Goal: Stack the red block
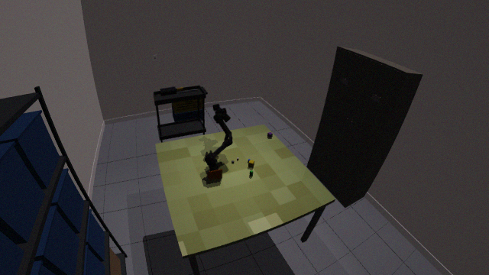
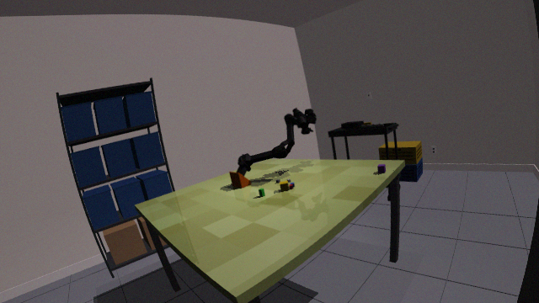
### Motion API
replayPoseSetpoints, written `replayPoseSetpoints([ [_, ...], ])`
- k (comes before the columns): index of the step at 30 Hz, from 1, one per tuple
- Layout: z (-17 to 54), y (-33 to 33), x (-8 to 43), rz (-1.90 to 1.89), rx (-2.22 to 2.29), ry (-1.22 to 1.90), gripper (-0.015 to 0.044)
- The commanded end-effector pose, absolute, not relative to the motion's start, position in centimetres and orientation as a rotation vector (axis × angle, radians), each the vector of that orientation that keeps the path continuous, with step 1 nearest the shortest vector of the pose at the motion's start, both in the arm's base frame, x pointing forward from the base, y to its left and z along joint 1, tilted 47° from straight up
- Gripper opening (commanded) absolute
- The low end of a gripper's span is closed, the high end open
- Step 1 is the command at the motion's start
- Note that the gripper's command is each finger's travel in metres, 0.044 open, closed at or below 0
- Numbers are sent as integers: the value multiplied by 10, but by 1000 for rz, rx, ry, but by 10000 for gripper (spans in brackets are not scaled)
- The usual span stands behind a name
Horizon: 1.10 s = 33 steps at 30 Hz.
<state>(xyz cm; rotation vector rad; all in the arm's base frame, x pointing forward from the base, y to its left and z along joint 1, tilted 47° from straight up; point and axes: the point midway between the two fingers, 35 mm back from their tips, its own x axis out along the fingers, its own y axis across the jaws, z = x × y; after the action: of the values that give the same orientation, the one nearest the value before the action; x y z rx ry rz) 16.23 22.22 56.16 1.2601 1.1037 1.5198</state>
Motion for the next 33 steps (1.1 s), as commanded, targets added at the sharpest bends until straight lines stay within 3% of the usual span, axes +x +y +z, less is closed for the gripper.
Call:
replayPoseSetpoints([
  [1, 562, 222, 161, 1522, 1263, 1101, 426],
  [15, 647, 168, 11, 2086, 1221, 688, 440],
  [21, 661, 136, -26, 2244, 1224, 570, 440],
  [33, 683, 12, -104, 2681, 1290, 226, 440],
])
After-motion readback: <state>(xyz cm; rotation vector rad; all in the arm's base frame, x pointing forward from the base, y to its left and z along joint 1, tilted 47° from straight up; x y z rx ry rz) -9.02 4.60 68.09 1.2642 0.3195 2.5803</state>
